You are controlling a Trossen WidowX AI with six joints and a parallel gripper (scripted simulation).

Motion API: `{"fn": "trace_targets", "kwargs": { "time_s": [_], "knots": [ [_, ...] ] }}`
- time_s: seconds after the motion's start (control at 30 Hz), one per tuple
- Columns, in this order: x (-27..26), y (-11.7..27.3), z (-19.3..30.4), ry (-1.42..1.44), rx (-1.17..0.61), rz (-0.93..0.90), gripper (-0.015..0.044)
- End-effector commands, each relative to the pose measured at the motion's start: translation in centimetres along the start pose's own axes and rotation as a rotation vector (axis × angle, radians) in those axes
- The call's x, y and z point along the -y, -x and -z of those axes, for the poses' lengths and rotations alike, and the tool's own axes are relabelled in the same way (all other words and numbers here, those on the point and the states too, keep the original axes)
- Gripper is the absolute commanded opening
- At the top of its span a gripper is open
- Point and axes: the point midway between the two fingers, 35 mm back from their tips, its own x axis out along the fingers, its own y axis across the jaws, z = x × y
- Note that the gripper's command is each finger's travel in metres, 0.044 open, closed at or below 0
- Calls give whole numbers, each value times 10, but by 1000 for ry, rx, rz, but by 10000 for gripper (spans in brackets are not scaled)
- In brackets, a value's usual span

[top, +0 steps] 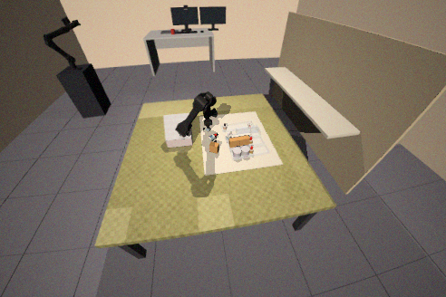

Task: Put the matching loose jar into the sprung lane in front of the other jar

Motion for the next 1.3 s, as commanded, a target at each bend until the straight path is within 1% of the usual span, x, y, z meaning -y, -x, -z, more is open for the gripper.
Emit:
{"fn": "trace_targets", "kwargs": {
  "time_s": [0.0,0.53,0.87,1.07,1.17,1.23,1.27],
  "knots": [
    [1,-8,2,11,-4,12,440],
    [2,-31,2,11,-4,13,440],
    [2,-31,2,11,-4,13,177],
    [2,-31,2,11,-4,13,138],
    [2,-27,1,11,-4,12,59],
    [1,-15,-1,11,-3,11,6],
    [1,-8,-2,11,-3,10,0]
  ]
}}
